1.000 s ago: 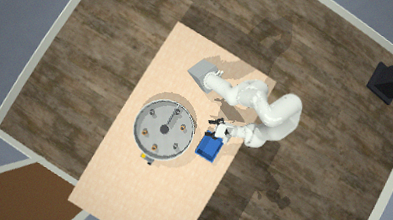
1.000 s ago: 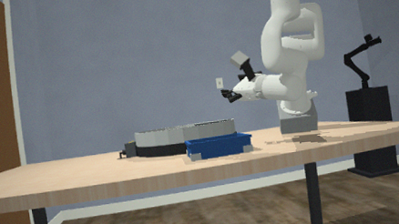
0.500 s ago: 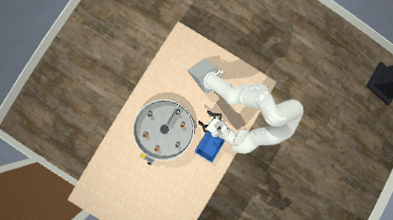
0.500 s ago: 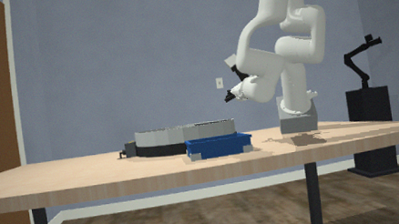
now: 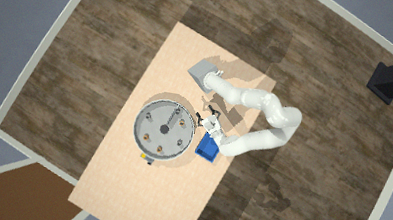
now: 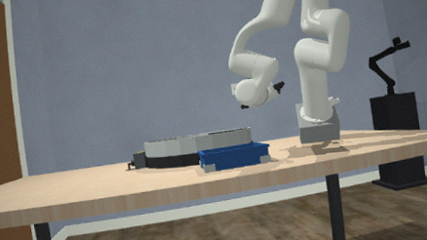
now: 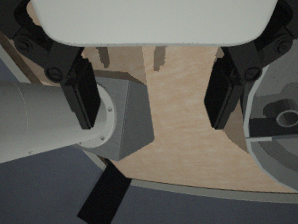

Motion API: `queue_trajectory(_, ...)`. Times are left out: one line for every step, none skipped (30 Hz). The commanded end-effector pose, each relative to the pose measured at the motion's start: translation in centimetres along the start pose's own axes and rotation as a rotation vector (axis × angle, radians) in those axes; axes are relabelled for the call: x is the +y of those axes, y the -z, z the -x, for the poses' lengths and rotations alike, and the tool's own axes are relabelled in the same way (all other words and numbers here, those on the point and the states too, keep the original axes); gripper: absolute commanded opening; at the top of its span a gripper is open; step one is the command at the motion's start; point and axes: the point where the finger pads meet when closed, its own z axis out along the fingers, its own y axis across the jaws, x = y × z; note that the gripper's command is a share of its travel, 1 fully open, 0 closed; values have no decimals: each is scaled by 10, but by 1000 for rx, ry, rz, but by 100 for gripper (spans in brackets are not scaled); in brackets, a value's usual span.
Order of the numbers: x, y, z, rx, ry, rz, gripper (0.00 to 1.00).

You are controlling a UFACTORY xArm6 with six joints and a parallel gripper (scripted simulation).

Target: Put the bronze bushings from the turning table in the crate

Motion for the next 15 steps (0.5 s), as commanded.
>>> queue_trajectory(3,-8,9,-124,-34,108,100)
queue_trajectory(4,-9,10,-142,-40,121,100)
queue_trajectory(4,-9,11,-157,-45,133,100)
queue_trajectory(4,-10,13,-178,-53,148,100)
queue_trajectory(4,-10,15,-204,-62,167,100)
queue_trajectory(4,-11,17,-231,-72,185,100)
queue_trajectory(4,-11,18,-256,-82,203,100)
queue_trajectory(3,-11,20,-281,-92,219,100)
queue_trajectory(3,-11,21,-307,-103,236,100)
queue_trajectory(2,-11,23,-332,-113,252,100)
queue_trajectory(2,-11,24,-358,-125,268,100)
queue_trajectory(1,-11,26,-384,-136,283,100)
queue_trajectory(0,-11,27,-410,-148,298,100)
queue_trajectory(-1,-11,28,-436,-160,312,100)
queue_trajectory(-3,-10,30,-462,-172,327,100)
